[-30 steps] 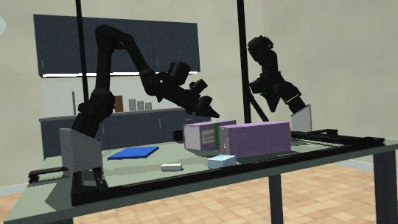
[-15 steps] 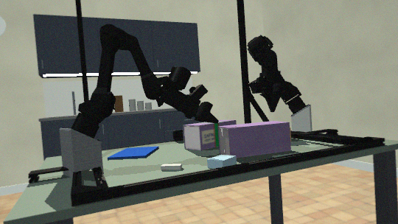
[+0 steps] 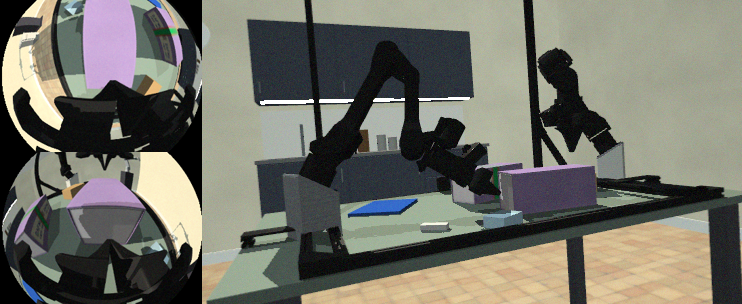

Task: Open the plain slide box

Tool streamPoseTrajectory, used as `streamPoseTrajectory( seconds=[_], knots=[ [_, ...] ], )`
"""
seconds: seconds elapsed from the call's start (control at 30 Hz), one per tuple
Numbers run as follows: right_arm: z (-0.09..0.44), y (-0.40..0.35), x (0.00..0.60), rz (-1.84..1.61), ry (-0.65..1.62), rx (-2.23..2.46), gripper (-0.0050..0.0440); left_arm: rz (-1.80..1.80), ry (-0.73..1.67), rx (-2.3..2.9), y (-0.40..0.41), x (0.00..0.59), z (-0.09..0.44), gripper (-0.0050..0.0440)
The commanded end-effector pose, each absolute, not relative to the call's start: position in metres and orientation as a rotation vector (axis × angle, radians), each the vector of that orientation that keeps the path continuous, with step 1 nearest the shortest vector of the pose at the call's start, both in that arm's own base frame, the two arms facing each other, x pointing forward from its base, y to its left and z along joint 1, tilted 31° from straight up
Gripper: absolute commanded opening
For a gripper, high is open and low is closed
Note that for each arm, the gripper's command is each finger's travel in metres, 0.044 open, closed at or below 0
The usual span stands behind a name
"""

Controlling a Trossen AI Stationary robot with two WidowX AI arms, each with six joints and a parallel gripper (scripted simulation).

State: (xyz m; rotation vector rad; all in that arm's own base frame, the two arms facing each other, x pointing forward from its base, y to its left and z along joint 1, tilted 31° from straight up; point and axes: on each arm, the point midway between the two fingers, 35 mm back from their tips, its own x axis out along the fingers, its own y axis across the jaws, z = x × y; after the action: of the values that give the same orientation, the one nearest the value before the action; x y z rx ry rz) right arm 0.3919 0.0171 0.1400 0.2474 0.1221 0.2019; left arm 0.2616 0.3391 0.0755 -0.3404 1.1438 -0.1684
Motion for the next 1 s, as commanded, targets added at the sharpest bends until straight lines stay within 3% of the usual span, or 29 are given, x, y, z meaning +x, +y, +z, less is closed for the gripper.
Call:
streamPoseTrajectory(
  seconds=[0.0, 0.97],
  knots=[
    [0.1274, 0.0231, 0.3981, 0.200, 0.086, 0.239, 0.0000, -0.168, 1.144, -0.341, 0.3391, 0.2616, 0.0755, 0.0000],
    [0.1254, 0.0269, 0.3992, 0.202, 0.057, 0.231, 0.0000, -0.165, 1.136, -0.337, 0.3356, 0.2695, 0.0665, 0.0000]
  ],
)
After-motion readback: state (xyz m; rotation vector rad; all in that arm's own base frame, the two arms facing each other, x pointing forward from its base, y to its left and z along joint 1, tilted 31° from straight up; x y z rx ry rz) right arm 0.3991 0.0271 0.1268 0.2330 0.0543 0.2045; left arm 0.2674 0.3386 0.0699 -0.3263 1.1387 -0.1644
